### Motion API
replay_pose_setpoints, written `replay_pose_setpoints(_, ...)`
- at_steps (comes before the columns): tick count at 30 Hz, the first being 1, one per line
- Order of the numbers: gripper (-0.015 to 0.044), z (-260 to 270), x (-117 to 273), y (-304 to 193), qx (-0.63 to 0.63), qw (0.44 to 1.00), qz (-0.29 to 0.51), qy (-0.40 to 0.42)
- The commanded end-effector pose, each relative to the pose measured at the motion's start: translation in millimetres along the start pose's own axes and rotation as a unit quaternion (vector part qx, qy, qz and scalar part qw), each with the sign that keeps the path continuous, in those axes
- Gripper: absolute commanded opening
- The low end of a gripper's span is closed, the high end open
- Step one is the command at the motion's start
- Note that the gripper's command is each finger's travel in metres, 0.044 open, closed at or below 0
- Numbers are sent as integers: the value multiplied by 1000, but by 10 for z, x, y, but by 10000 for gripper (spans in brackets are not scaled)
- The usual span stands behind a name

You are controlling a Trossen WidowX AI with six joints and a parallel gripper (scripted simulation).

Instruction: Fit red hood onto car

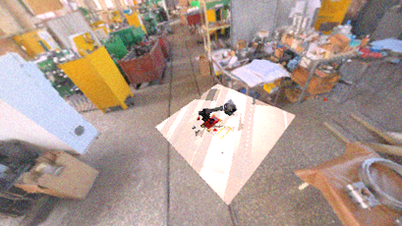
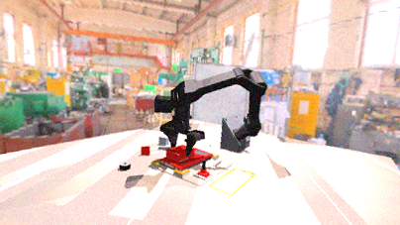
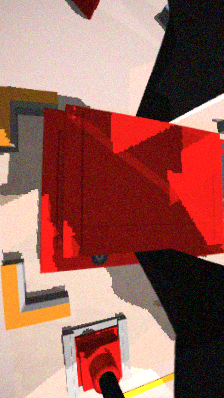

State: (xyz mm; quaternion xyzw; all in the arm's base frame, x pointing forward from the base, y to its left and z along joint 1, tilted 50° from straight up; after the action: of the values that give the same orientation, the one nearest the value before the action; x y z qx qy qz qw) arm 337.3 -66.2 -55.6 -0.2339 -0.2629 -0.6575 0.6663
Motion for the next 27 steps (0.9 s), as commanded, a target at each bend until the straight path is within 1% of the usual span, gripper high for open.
replay_pose_setpoints(1, 0, 4, -31, -3, 0, 1000, 1, 2)
replay_pose_setpoints(27, 0, 2, 33, 2, 0, 1000, 1, 1)
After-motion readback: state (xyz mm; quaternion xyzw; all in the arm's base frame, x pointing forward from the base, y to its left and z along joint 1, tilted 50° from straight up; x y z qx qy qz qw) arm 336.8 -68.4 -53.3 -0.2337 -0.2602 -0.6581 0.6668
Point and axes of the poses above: the point midway between the two fingers, 35 mm back from their tips, its own x axis back along the fingers, its own z axis across the jaws, y = z × x, the point moved 1 cm from there along x, back along the fingers, and after that the axes turned 5 degrees about x, right-handed, at the moved point
